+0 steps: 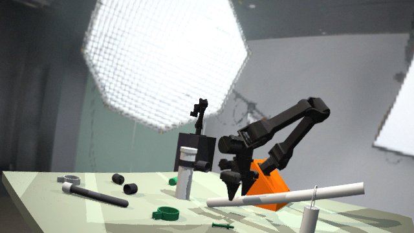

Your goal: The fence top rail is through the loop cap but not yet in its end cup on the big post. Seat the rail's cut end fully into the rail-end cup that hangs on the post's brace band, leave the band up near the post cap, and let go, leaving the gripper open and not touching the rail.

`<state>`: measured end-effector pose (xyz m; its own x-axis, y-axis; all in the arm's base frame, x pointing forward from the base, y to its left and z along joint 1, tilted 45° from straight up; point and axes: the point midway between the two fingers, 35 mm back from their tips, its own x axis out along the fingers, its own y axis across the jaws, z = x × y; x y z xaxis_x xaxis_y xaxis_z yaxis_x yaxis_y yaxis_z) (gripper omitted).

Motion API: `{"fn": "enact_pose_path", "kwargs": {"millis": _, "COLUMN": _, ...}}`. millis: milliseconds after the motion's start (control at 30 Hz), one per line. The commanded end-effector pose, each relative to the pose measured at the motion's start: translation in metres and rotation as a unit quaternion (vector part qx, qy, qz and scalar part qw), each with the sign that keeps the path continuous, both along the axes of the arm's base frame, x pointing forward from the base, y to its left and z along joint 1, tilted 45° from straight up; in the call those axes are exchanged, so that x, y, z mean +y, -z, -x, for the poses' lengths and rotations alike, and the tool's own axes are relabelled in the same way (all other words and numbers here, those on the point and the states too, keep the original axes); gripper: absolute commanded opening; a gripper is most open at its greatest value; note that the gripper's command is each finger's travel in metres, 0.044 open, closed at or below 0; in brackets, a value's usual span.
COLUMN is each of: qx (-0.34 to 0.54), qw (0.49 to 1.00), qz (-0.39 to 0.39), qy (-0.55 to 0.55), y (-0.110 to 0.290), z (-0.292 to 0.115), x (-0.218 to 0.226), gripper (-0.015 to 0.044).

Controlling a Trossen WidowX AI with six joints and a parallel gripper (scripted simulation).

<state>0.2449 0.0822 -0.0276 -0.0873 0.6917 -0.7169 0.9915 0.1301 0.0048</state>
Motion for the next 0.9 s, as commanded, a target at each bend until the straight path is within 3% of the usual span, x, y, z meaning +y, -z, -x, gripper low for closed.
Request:
{"fn": "enact_pose_path", "kwargs": {"millis": 0, "qx": 0.003, "qw": 1.0, "qz": -0.002, "qy": 0.001, "y": 0.005, "z": 0.002, "x": 0.005, "gripper": 0.044}}
{"fn": "enact_pose_path", "kwargs": {"millis": 600, "qx": 0.004, "qw": 1.0, "qz": -0.004, "qy": 0.001, "y": 0.023, "z": 0.007, "x": 0.024, "gripper": 0.044}}
{"fn": "enact_pose_path", "kwargs": {"millis": 867, "qx": 0.004, "qw": 1.0, "qz": -0.004, "qy": 0.001, "y": 0.023, "z": 0.007, "x": 0.024, "gripper": 0.023}}
